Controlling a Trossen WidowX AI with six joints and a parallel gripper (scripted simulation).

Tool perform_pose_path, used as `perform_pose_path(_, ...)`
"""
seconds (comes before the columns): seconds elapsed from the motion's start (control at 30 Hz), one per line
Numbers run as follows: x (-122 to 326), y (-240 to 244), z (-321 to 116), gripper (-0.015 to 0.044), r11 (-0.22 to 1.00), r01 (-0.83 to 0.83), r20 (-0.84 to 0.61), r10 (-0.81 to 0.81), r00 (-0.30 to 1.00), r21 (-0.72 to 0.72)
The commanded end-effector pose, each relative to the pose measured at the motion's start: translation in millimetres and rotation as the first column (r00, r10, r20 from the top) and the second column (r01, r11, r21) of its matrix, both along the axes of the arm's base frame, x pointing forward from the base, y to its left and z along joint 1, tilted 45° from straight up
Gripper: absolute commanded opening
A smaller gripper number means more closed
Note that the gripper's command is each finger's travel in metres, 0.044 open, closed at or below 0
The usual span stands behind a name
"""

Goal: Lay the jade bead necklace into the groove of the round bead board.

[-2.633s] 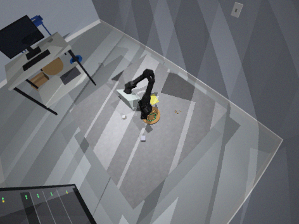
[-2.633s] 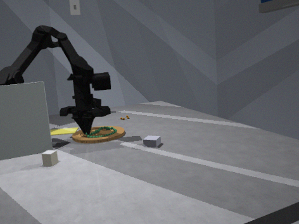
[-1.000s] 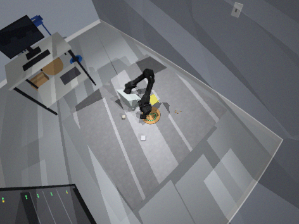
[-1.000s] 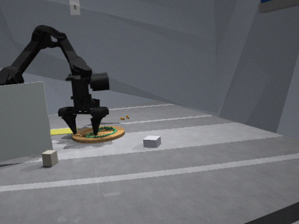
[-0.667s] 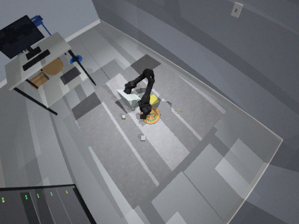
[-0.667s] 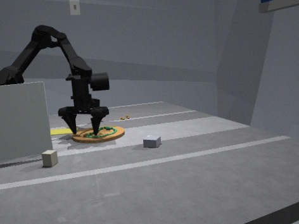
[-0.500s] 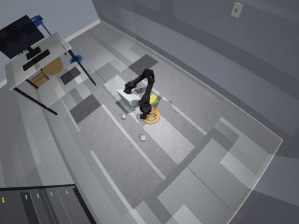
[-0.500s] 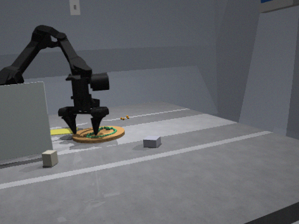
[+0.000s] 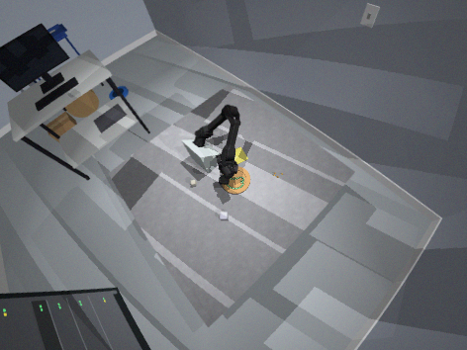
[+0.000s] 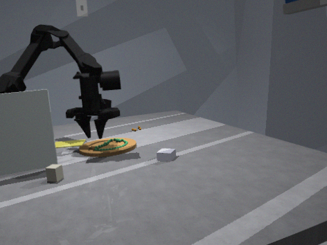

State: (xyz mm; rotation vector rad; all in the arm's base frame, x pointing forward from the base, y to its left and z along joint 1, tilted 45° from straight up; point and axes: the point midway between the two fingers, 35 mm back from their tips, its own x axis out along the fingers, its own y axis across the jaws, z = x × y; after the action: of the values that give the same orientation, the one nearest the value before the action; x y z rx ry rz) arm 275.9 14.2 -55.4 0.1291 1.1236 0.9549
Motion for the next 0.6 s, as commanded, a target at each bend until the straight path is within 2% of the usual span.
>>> perform_pose_path(0.0,2,1,-1,0.0120,1.000,0.000,-0.001,0.000,1.000,-0.007)
perform_pose_path(0.57,4,13,-14,0.0120,1.000,-0.001,0.001,0.001,1.000,-0.005)
